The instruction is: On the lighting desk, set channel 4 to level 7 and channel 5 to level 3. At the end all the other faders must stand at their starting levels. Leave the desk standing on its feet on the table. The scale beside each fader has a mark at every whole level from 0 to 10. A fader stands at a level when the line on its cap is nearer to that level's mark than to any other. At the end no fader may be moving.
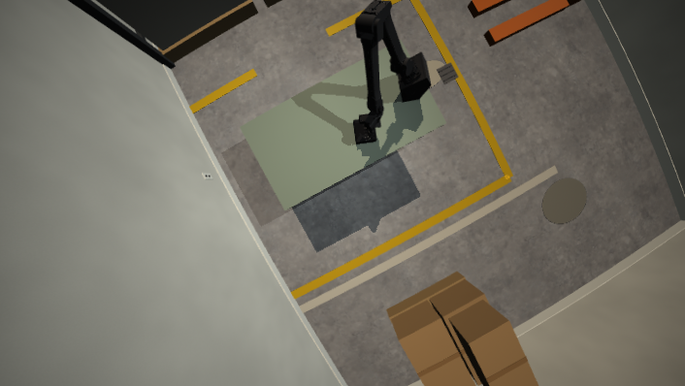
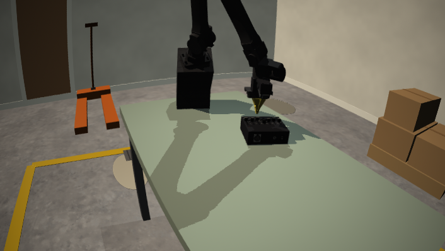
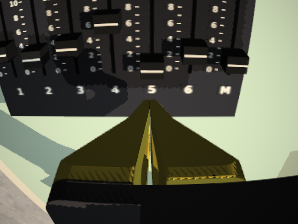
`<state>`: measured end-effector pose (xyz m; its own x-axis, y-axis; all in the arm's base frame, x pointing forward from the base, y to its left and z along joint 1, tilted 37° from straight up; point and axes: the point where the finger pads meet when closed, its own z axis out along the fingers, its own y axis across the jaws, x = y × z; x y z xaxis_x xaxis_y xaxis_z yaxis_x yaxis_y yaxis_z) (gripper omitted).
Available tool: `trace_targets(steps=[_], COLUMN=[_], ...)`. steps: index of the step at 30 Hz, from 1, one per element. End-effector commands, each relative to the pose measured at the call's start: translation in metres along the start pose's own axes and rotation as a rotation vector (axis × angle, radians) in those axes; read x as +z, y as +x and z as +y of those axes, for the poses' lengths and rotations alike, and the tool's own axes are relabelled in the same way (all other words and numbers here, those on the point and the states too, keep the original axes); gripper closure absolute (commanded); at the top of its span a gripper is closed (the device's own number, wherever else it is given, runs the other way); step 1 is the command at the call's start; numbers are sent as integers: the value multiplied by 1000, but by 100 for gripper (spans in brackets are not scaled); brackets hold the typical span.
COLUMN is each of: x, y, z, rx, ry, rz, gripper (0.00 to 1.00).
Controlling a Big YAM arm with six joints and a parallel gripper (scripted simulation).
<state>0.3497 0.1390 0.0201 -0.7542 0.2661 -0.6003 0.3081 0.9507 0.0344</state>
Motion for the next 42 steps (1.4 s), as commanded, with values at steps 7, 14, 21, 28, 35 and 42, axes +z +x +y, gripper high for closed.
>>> trace_targets(steps=[7, 14, 21, 28, 35, 42], x=[5, 5, 3, 1, 2, 2], y=[-4, -4, 5, 11, 10, 10], z=[0, 0, 0, 3, 2, 2], rx=[3, 3, -1, -4, -4, -4], ry=[2, 2, 0, -7, -5, -5], rz=[-4, -4, 1, 0, 1, 1], gripper=[100, 100, 100, 100, 100, 100])
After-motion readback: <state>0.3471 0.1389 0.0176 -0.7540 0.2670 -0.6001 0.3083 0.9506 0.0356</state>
